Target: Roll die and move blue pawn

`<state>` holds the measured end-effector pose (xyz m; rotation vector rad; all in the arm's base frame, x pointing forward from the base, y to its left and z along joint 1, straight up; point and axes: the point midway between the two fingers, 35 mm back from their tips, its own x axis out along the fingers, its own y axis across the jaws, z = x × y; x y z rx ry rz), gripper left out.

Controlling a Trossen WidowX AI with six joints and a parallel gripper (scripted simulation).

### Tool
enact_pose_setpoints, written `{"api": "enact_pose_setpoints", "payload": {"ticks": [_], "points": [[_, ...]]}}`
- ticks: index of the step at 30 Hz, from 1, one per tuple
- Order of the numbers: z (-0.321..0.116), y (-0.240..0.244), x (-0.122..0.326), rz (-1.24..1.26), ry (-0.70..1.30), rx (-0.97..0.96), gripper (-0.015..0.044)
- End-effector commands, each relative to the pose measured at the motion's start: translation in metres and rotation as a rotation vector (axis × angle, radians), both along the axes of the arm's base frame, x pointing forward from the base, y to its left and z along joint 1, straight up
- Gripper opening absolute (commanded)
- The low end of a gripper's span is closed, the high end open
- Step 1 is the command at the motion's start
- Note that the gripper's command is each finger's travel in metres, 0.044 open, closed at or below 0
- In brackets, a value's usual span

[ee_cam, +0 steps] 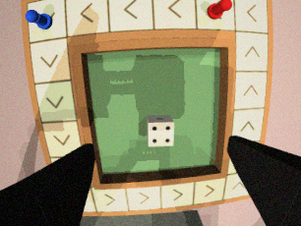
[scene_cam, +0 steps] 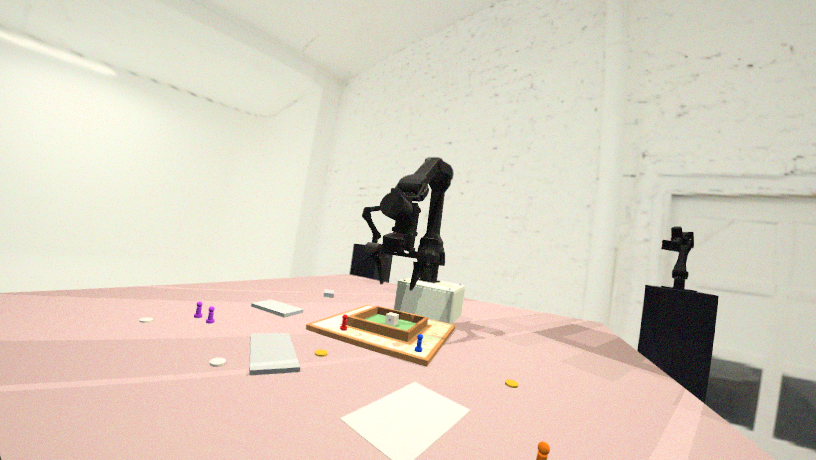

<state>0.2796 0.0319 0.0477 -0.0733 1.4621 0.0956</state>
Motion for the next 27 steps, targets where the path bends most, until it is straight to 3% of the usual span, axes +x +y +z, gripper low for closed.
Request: {"api": "enact_pose_setpoints", "payload": {"ticks": [1,4,9,27], "points": [[-0.002,0.034,0.034,0.087,0.012,-0.003,0.0282],[-0.009,0.067,0.058,0.163,0.031,-0.008,0.0204],[-0.027,0.12,0.084,0.272,0.058,-0.018,0.02],[-0.043,0.122,0.088,0.276,0.059,-0.019,0.02]]}}
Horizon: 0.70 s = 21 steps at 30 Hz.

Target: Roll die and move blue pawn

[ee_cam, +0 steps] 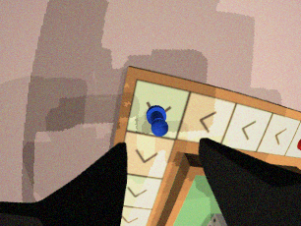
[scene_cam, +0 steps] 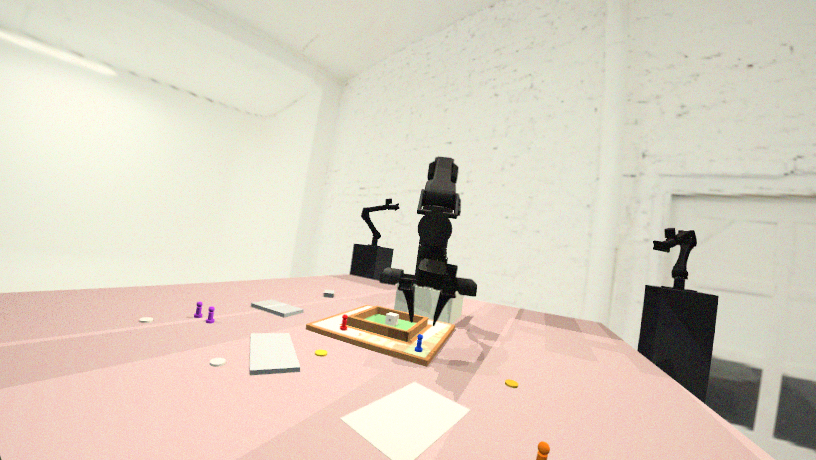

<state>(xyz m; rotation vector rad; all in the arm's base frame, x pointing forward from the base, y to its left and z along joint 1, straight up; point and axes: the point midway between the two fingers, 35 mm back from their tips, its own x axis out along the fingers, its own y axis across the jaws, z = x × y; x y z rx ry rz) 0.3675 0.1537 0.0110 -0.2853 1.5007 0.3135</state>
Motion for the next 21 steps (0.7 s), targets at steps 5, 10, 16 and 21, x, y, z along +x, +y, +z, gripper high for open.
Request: {"api": "enact_pose_setpoints", "payload": {"ticks": [5,10,16,21], "points": [[-0.013,0.0,0.001,0.001,0.004,-0.005,0.02],[-0.021,0.0,0.001,0.001,0.004,-0.005,0.02],[-0.031,0.0,0.002,0.001,0.004,-0.005,0.02],[-0.04,0.0,0.002,0.001,0.004,-0.005,0.02]]}}
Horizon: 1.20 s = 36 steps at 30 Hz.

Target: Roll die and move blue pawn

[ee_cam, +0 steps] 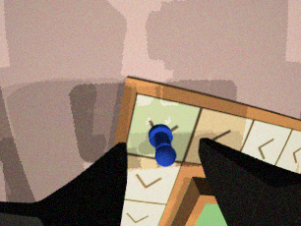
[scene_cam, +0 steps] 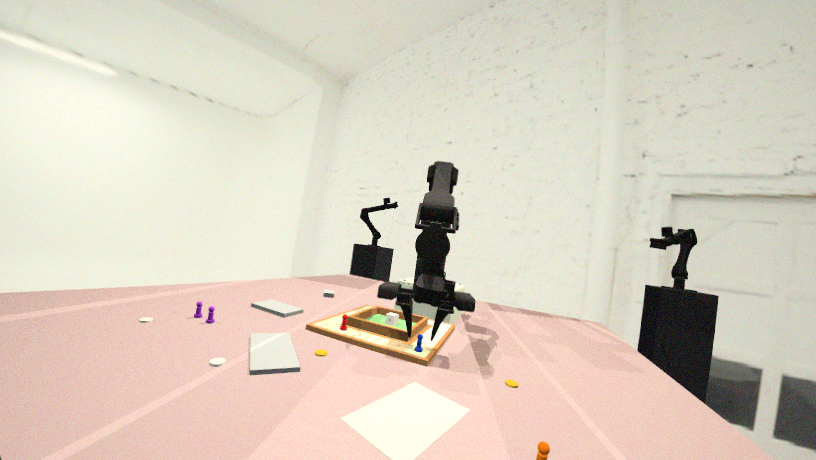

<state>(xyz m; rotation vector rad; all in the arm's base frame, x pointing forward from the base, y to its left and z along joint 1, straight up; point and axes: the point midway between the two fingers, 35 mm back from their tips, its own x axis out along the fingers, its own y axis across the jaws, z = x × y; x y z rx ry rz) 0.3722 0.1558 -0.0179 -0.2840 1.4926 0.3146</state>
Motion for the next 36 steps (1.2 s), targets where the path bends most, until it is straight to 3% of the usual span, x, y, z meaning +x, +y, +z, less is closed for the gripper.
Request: {"api": "enact_pose_setpoints", "payload": {"ticks": [1,8,14,20,26,36], "points": [[-0.012,-0.002,-0.003,0.001,0.011,-0.008,0.02],[-0.018,-0.002,-0.003,0.001,0.011,-0.008,0.02],[-0.018,-0.002,-0.003,0.001,0.011,-0.008,0.0043],[-0.018,-0.002,-0.003,0.001,0.011,-0.008,0.0003],[-0.012,-0.001,-0.002,0.001,0.011,-0.008,0.0],[0.077,0.001,-0.004,0.001,0.011,-0.008,0.0]]}}
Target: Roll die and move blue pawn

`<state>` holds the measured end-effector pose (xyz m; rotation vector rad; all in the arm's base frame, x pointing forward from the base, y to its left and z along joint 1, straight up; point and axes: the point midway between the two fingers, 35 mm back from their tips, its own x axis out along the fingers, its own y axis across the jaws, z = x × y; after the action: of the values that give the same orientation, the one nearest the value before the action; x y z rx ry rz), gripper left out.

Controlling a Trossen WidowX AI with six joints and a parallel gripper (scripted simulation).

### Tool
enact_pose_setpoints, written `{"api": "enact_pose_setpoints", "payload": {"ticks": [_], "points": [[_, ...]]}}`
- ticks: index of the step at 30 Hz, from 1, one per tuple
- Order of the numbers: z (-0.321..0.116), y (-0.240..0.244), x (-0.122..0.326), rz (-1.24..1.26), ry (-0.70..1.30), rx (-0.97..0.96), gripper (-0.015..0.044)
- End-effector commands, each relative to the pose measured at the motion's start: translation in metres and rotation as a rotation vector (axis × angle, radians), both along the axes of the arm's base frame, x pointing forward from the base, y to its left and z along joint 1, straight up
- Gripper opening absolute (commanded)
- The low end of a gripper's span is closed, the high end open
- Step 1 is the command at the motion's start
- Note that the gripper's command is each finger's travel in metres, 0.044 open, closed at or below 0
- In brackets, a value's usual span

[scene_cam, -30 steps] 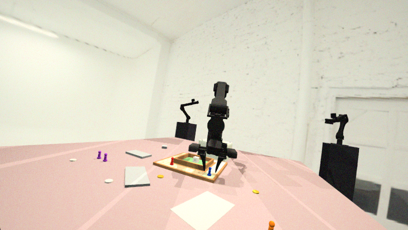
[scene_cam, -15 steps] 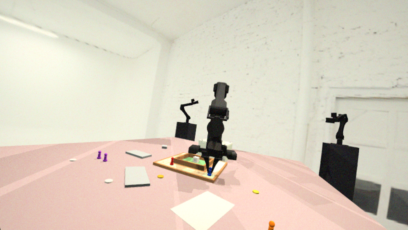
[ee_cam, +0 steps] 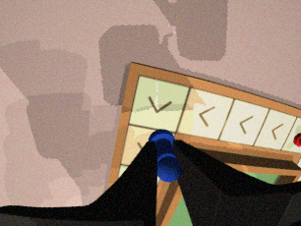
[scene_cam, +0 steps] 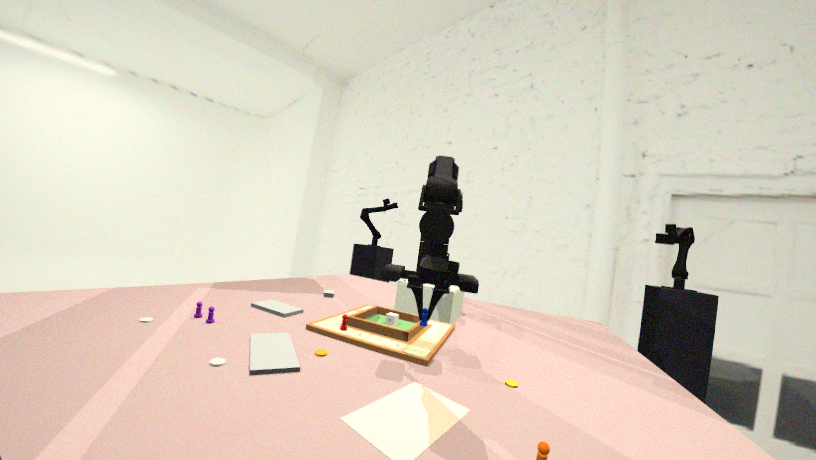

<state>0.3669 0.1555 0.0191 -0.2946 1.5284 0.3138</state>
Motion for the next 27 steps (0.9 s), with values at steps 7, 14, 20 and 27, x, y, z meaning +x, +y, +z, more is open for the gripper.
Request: {"api": "enact_pose_setpoints", "payload": {"ticks": [7,14,20,27], "points": [[0.072,-0.001,-0.005,-0.004,-0.023,0.006,0.0],[0.069,0.0,-0.012,-0.004,-0.022,0.007,0.0],[0.061,0.001,-0.029,-0.004,-0.021,0.007,0.0],[0.051,0.001,-0.05,-0.004,-0.018,0.007,0.0]]}}
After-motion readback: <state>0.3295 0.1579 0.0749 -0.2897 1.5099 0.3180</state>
